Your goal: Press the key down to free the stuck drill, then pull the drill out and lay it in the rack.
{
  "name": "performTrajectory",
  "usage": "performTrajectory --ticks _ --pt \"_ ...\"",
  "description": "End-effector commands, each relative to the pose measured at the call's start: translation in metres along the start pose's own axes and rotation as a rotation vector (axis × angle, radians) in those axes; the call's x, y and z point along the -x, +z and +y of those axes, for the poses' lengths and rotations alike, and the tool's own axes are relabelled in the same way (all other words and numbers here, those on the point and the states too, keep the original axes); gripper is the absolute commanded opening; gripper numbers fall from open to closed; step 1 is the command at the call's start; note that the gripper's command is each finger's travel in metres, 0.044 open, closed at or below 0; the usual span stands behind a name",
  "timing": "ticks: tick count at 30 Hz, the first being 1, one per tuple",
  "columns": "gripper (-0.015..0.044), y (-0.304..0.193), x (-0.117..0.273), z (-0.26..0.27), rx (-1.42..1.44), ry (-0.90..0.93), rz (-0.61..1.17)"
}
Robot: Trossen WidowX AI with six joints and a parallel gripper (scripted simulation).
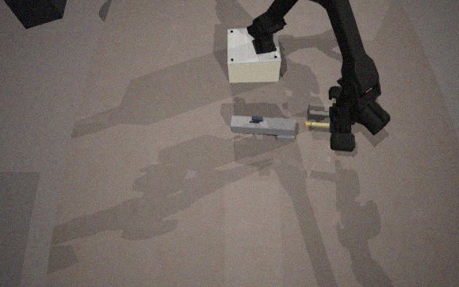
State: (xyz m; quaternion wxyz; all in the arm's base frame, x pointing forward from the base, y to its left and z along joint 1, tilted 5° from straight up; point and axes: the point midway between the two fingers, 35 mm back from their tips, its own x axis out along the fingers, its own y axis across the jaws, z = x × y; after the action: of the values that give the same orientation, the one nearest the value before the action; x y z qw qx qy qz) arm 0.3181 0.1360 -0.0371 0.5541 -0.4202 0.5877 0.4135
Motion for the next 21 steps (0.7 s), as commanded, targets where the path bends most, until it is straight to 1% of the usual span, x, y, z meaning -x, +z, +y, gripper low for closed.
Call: performTrajectory --ticks 1,21 --pt "0.0 0.0 0.003 0.0 0.004 0.002 -0.002" --pt "0.0 0.0 0.015 0.0 0.004 0.002 -0.002"
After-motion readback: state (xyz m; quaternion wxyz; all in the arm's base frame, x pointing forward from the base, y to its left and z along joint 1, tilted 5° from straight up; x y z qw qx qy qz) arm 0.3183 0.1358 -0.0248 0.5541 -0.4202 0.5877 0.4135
